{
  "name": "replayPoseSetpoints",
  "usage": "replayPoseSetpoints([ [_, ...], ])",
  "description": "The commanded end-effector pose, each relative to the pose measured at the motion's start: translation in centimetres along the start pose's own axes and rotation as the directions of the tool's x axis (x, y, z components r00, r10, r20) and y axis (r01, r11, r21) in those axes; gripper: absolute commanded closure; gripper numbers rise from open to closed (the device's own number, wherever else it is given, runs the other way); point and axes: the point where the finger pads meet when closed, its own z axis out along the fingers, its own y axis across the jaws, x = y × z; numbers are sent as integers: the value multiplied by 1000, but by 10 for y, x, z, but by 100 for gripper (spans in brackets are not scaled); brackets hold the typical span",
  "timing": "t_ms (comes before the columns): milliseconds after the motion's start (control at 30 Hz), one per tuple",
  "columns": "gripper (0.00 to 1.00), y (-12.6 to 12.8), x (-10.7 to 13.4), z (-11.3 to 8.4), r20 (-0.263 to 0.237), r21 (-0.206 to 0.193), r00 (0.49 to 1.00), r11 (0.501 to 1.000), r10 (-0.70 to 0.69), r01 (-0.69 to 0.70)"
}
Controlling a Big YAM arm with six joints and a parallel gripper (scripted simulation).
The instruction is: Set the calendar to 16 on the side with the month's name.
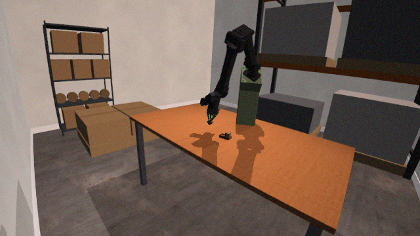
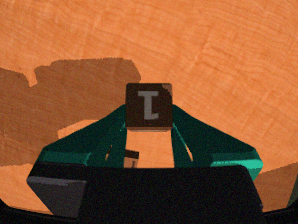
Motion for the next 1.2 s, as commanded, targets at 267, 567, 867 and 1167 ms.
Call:
replayPoseSetpoints([
  [267,72,-9,-18,-2,-183,15,983,1000,5,-2],
  [567,72,-11,-19,1,-296,25,955,1000,2,5],
  [867,72,-6,-12,1,-445,12,895,1000,-3,9],
  [1167,72,-11,-21,1,-508,22,861,1000,7,5],
])
